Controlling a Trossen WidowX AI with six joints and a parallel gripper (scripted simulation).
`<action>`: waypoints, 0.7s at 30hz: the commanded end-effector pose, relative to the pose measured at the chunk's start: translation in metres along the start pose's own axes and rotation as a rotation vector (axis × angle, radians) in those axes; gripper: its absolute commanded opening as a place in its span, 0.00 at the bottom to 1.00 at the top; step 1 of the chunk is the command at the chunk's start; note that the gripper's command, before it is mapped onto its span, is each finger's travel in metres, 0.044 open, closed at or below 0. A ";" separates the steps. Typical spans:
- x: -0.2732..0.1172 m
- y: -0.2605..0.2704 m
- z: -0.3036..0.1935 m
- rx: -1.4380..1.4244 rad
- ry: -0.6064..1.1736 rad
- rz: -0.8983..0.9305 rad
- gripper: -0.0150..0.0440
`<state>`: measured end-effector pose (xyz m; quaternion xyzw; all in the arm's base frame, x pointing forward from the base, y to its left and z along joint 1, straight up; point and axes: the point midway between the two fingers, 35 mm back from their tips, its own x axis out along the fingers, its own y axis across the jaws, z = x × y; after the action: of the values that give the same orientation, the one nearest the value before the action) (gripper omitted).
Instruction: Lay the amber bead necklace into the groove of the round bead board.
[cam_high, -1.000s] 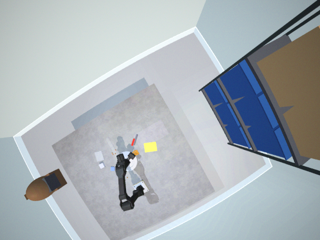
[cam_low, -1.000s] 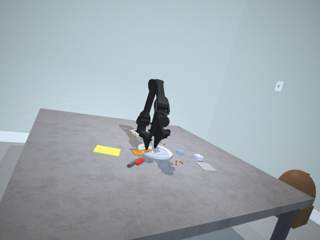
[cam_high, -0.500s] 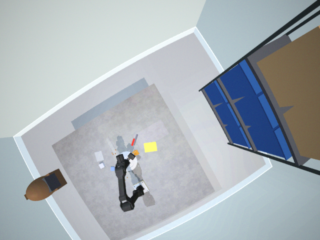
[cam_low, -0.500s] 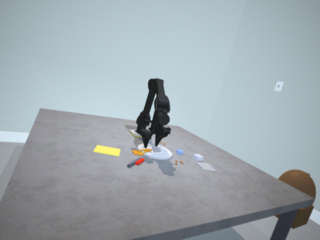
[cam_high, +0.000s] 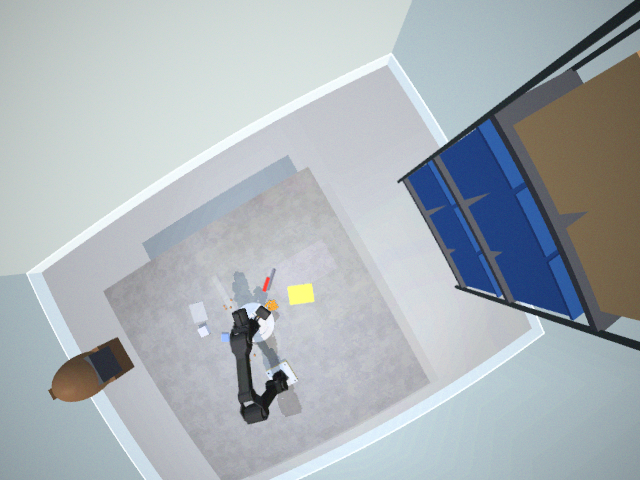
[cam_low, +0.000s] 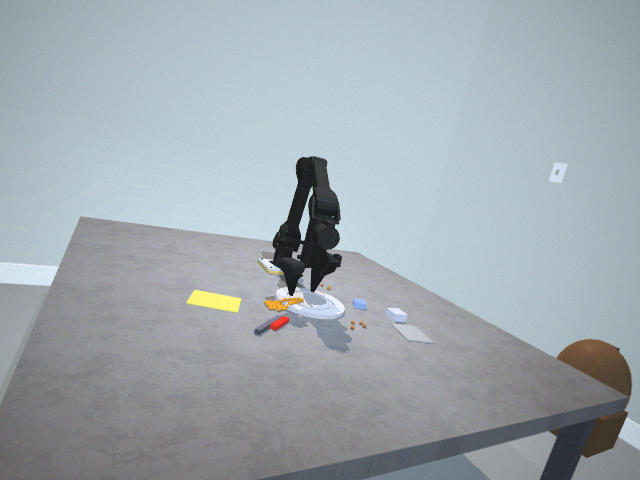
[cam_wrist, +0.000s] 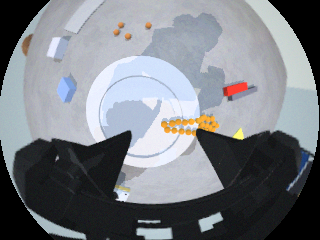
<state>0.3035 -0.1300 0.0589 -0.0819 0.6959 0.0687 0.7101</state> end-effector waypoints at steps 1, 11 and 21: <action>-0.001 0.001 0.000 0.001 -0.005 0.003 1.00; -0.001 0.001 0.000 0.001 -0.005 0.003 1.00; -0.008 -0.020 -0.003 0.674 -0.004 0.002 0.64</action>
<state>0.3032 -0.1389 0.0632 0.0327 0.6975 -0.0443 0.7145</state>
